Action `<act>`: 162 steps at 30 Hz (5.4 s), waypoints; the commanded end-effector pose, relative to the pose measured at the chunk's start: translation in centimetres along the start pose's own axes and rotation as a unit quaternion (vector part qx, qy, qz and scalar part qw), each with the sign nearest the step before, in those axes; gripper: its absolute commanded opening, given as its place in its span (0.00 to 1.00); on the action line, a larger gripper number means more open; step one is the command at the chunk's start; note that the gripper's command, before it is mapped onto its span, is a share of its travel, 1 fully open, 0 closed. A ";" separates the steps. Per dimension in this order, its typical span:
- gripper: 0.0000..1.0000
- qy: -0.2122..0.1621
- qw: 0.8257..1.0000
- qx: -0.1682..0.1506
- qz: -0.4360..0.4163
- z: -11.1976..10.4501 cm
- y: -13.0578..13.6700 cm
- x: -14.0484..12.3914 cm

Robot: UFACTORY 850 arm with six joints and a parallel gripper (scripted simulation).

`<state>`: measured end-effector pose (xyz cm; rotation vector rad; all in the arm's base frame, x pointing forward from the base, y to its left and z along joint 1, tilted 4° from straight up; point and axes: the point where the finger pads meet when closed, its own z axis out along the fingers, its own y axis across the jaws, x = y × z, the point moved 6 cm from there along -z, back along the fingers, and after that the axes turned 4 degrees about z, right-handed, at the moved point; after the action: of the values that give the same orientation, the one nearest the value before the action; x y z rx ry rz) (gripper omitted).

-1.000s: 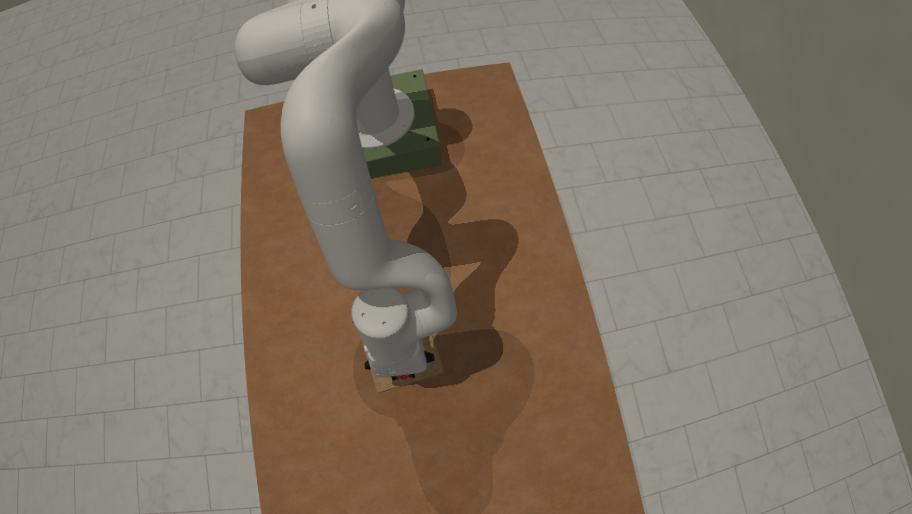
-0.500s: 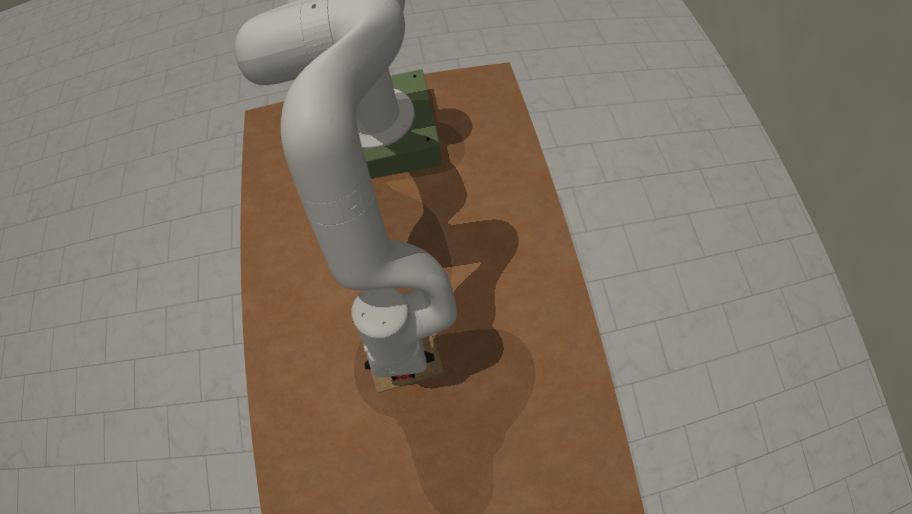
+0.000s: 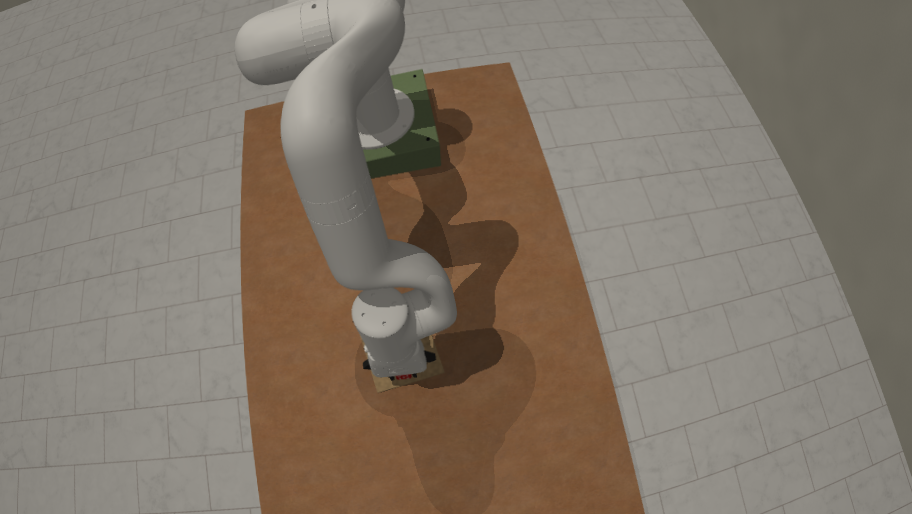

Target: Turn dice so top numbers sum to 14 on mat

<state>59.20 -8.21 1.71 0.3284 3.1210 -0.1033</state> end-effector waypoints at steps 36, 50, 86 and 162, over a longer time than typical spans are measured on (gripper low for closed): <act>0.47 -0.001 1.000 0.000 0.000 -7.9 0.0 -0.1; 1.00 -0.001 1.000 0.000 0.000 -9.1 0.0 -0.1; 1.00 -0.001 1.000 0.000 0.000 -15.1 0.0 -0.1; 1.00 -0.001 1.000 0.000 0.000 -17.4 0.0 -0.1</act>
<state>59.27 -7.08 18.97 0.3284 3.1212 -0.1034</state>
